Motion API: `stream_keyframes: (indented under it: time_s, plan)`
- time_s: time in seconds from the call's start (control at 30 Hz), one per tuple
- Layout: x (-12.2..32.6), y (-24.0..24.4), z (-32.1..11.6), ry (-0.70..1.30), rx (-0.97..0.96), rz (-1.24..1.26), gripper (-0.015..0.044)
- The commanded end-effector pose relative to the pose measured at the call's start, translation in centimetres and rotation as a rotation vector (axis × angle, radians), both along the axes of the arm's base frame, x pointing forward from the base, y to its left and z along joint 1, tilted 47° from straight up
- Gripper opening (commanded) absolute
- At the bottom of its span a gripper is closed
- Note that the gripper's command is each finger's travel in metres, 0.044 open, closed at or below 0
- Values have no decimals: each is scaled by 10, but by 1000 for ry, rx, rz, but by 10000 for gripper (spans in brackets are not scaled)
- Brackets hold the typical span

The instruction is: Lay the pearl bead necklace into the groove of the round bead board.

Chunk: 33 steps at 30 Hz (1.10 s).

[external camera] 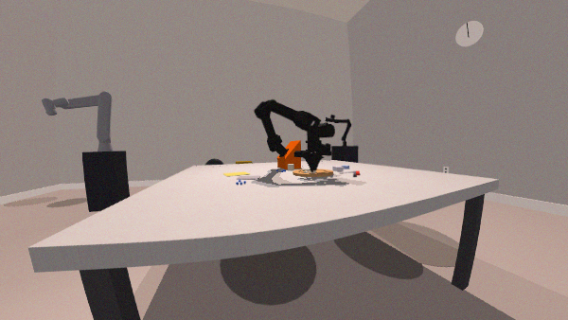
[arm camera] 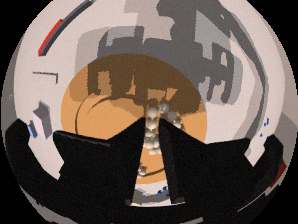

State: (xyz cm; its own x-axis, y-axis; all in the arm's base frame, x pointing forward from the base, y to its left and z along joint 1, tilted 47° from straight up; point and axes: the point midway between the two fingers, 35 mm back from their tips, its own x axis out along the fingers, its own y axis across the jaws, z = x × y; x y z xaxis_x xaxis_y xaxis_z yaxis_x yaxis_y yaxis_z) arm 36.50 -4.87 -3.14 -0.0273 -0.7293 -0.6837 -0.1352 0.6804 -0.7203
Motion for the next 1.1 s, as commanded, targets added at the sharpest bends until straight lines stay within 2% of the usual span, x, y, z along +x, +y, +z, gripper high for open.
stream_keyframes:
  time_s: [0.0, 1.07]
  plan:
    - [0, 0, 0, 0, 0, 0, 0]
    - [6, 13, 7, 5, -4, 1, 0]
